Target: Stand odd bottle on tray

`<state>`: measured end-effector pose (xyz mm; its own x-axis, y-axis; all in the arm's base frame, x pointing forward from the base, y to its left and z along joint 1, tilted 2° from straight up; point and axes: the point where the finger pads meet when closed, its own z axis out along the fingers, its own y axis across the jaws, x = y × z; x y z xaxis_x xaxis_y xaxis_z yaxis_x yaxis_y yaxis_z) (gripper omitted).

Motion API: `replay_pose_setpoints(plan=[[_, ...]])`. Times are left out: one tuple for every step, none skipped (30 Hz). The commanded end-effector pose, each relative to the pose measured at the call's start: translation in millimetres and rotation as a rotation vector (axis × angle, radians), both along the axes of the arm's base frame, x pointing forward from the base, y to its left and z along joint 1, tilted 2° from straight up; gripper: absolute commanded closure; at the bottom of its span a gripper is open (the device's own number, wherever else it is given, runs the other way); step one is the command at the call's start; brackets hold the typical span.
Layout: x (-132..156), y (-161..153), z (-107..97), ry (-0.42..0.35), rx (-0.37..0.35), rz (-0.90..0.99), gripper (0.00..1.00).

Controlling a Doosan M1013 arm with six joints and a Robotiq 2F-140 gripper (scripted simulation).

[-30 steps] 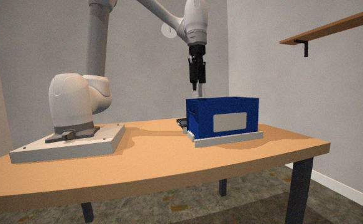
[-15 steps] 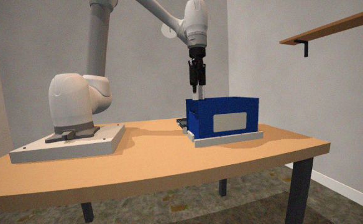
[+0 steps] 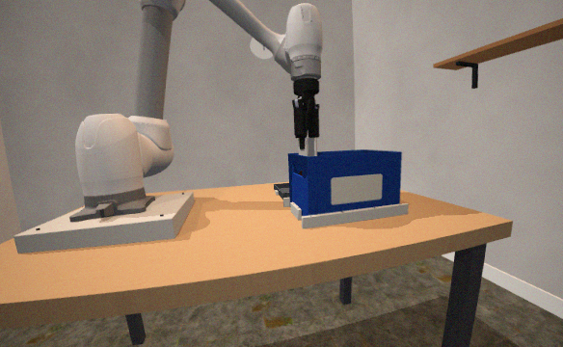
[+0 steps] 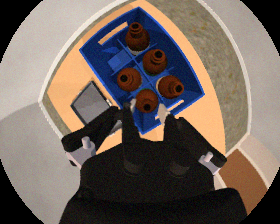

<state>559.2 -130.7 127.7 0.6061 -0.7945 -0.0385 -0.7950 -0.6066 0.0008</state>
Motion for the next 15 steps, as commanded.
replay_pose_setpoints(plan=[[-0.1,0.1,-2.9,0.0,0.0,0.0,0.62],[-0.1,0.1,-4.0,0.0,0.0,0.0,0.62],[-0.1,0.2,-5.0,0.0,0.0,0.0,0.62],[-0.1,0.2,-6.0,0.0,0.0,0.0,0.62],[-0.2,0.2,-7.0,0.0,0.0,0.0,0.62],[-0.2,0.3,-7.9,0.0,0.0,0.0,0.62],[-0.2,0.3,-8.7,0.0,0.0,0.0,0.62],[-0.2,0.3,-9.4,0.0,0.0,0.0,0.62],[-0.2,0.3,-10.1,0.0,0.0,0.0,0.62],[-0.3,0.3,-10.7,0.0,0.0,0.0,0.62],[-0.3,0.4,-11.3,0.0,0.0,0.0,0.62],[-0.3,0.4,-11.3,0.0,0.0,0.0,0.62],[-0.3,0.4,-11.3,0.0,0.0,0.0,0.62],[-0.3,0.4,-11.8,0.0,0.0,0.0,0.62],[-0.3,0.4,-12.2,0.0,0.0,0.0,0.62]])
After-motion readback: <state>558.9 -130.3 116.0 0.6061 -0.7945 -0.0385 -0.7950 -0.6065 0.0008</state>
